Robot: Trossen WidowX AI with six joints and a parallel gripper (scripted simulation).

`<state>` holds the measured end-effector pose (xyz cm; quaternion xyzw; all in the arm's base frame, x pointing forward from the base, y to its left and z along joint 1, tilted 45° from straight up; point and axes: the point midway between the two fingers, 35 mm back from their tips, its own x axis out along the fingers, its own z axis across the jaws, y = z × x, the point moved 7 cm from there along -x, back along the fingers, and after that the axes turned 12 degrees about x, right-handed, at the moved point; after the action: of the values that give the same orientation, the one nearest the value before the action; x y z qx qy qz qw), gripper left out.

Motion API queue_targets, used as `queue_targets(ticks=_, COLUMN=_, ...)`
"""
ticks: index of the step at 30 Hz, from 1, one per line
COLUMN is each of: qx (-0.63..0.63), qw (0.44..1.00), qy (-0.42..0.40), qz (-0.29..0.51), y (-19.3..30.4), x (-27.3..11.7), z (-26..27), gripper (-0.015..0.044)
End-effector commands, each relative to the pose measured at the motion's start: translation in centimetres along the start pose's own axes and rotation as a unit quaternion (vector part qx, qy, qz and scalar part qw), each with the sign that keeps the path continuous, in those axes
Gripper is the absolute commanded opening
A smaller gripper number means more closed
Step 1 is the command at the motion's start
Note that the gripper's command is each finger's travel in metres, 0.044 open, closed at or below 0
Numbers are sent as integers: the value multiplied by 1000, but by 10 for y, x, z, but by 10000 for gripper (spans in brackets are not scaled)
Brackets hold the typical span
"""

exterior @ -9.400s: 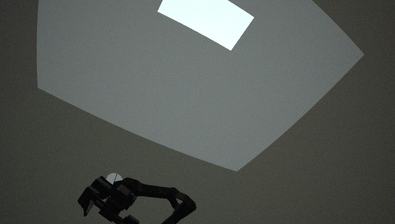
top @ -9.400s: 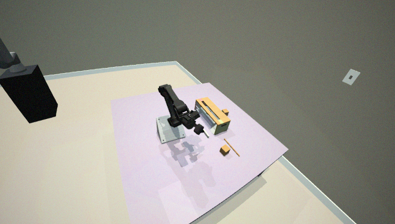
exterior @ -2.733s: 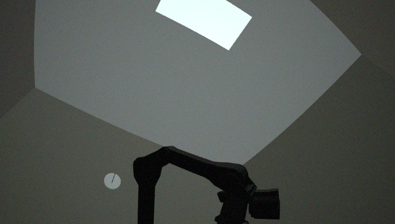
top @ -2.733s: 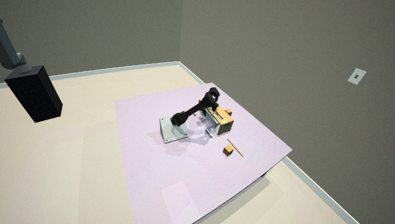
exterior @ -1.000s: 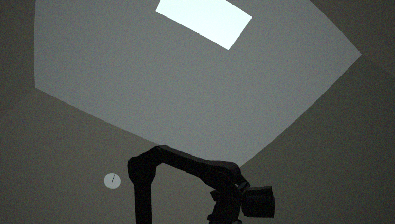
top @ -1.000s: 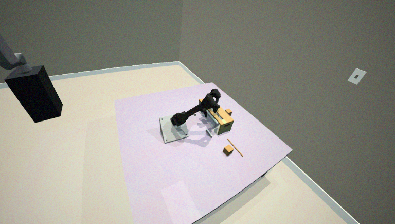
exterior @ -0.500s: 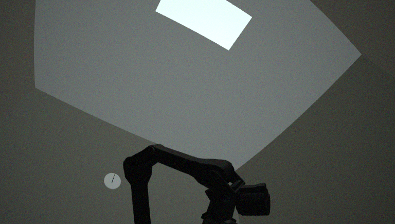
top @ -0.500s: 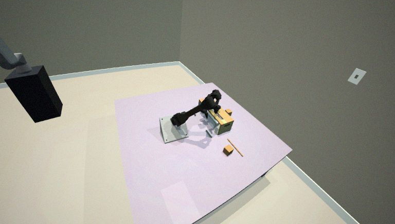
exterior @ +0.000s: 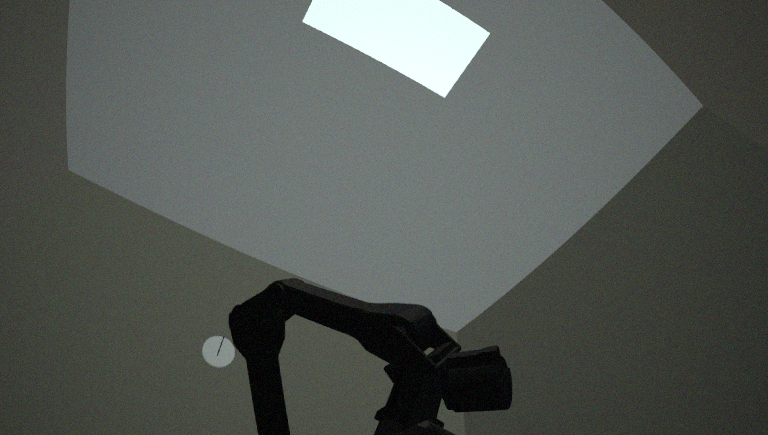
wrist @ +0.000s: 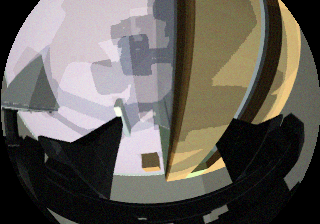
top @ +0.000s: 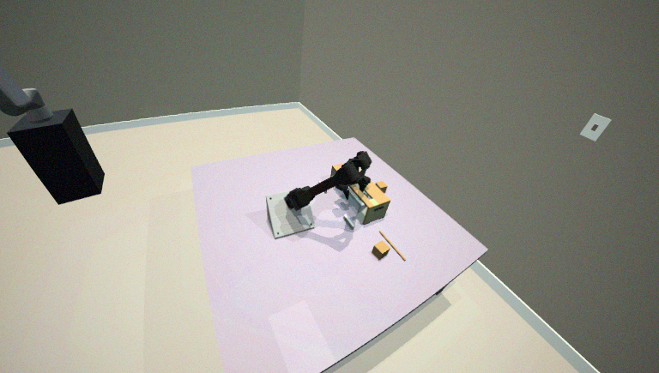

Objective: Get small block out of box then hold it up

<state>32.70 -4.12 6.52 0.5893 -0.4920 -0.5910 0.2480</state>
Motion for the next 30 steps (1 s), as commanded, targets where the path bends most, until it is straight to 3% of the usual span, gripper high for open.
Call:
queue_targets(ticks=1, qx=3, qw=1000, qy=-3, qz=6, y=10, x=7, z=-2, gripper=400)
queue_targets(ticks=30, qx=3, qw=1000, qy=-3, qz=6, y=8, x=6, z=0, gripper=400)
